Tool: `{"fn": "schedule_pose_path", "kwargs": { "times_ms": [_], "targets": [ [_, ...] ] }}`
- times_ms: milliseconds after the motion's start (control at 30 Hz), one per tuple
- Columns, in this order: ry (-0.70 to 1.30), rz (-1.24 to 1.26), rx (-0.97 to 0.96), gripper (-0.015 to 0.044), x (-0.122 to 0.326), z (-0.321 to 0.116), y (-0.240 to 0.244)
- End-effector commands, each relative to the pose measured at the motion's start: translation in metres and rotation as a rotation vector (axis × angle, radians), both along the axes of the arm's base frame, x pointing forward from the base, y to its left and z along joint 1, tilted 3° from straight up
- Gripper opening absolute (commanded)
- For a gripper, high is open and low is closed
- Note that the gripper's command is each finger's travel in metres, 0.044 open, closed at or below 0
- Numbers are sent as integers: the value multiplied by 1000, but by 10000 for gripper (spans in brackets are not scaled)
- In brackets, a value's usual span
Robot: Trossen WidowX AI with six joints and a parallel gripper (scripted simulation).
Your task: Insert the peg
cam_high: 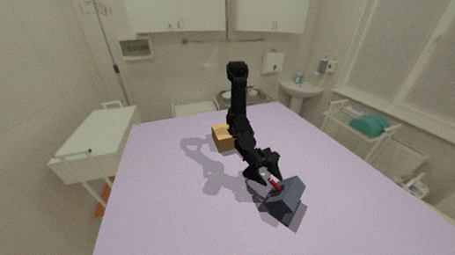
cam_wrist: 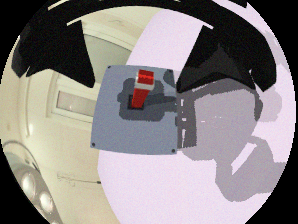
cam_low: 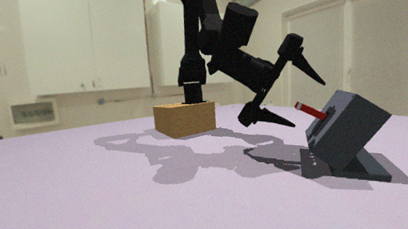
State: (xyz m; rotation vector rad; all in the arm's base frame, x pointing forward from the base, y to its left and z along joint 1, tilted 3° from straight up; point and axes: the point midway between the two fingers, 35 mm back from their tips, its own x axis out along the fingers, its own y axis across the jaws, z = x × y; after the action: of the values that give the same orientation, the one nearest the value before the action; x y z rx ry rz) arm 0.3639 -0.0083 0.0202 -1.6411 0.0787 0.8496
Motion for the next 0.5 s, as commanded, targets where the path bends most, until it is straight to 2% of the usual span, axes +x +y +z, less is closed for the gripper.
{"fn": "schedule_pose_path", "kwargs": {
  "times_ms": [0,467],
  "targets": [
    [-1,5,-2,440,-4,4,-2],
    [5,3,-3,440,-15,13,-11]
  ]
}}
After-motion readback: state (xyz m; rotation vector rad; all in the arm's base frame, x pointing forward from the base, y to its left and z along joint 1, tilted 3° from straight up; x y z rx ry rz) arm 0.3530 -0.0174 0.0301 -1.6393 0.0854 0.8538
